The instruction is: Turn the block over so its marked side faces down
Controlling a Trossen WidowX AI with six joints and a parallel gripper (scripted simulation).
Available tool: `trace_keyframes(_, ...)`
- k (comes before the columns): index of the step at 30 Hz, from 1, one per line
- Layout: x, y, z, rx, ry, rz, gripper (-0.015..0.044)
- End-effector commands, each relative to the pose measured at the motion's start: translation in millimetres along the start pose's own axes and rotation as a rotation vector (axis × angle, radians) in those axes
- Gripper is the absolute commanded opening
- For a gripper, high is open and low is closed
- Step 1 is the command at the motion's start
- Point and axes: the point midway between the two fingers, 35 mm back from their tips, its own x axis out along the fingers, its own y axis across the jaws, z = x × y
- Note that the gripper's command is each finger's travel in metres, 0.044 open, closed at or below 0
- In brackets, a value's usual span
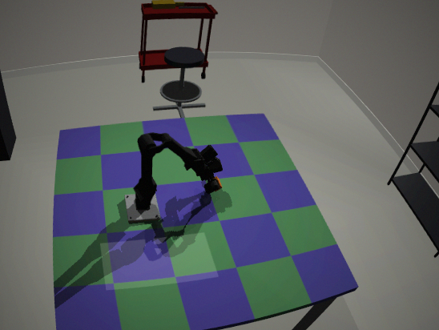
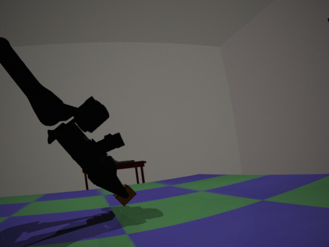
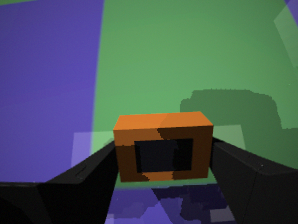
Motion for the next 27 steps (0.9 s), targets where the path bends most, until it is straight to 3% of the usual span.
trace_keyframes(1, 11, 1, -3, -0.010, -0.048, -0.003, 0.0000)
trace_keyframes(14, 30, 4, -9, -0.016, -0.227, 0.000, 0.0000)
trace_keyframes(27, 28, 2, -17, -0.014, -0.403, -0.002, 0.0000)
